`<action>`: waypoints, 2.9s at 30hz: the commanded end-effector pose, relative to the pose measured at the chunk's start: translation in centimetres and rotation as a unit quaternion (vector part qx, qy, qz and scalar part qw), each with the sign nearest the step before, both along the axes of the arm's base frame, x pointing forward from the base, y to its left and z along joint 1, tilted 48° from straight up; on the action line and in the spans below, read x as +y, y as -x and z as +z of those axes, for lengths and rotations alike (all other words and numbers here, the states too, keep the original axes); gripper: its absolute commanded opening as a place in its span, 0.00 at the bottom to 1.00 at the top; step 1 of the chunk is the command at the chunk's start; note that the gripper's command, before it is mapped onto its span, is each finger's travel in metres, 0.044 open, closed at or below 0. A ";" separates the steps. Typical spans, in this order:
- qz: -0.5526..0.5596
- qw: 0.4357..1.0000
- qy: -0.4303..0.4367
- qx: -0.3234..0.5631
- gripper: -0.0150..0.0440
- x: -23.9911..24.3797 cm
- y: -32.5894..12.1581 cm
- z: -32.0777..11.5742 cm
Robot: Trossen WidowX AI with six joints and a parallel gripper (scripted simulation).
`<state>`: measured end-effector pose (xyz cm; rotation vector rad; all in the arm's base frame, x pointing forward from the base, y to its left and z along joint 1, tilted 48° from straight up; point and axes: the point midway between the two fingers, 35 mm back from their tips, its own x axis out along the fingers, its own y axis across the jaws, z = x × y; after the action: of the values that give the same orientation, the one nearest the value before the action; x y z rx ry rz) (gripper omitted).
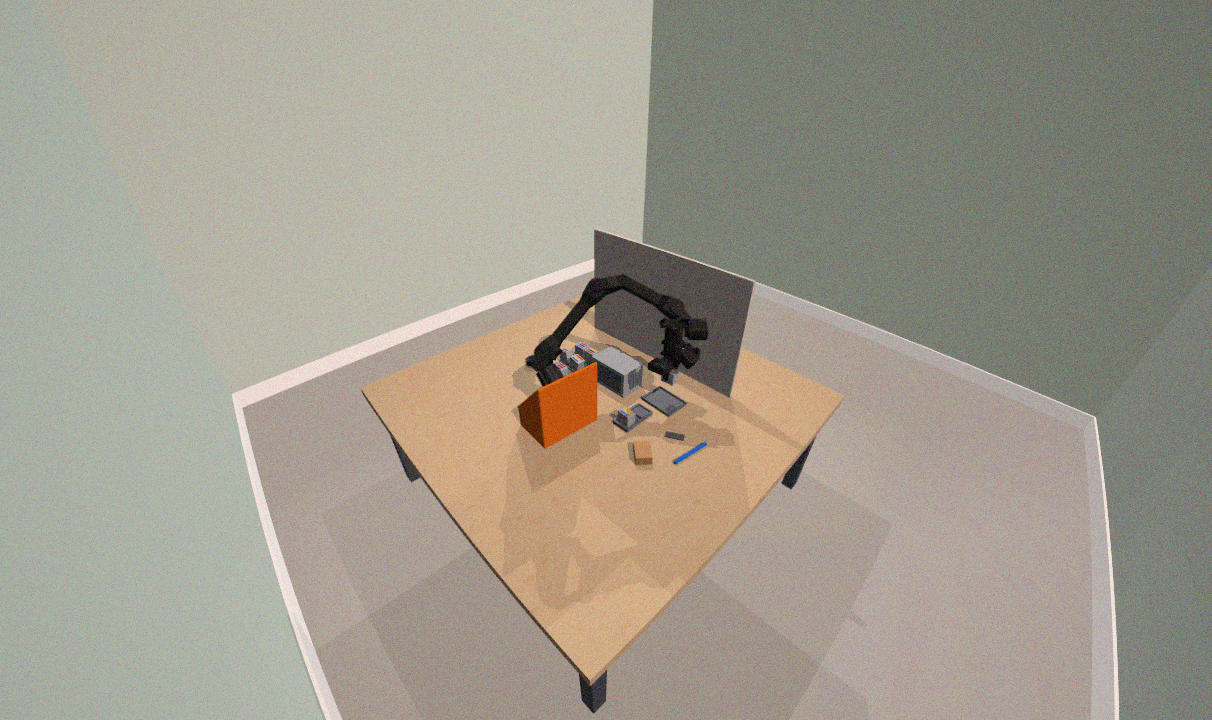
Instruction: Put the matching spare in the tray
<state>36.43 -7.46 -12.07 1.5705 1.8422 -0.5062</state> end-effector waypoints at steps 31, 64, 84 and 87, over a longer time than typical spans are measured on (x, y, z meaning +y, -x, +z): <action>-0.002 1.000 -0.004 0.002 0.25 2.9 0.4 -2.4; -0.001 1.000 -0.007 0.002 0.25 5.4 1.1 -4.5; 0.001 1.000 -0.005 0.000 0.61 6.0 1.3 -4.9; 0.001 1.000 -0.005 0.000 0.74 6.0 1.3 -4.9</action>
<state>35.15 -1.48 -17.02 1.5762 1.8488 -0.4973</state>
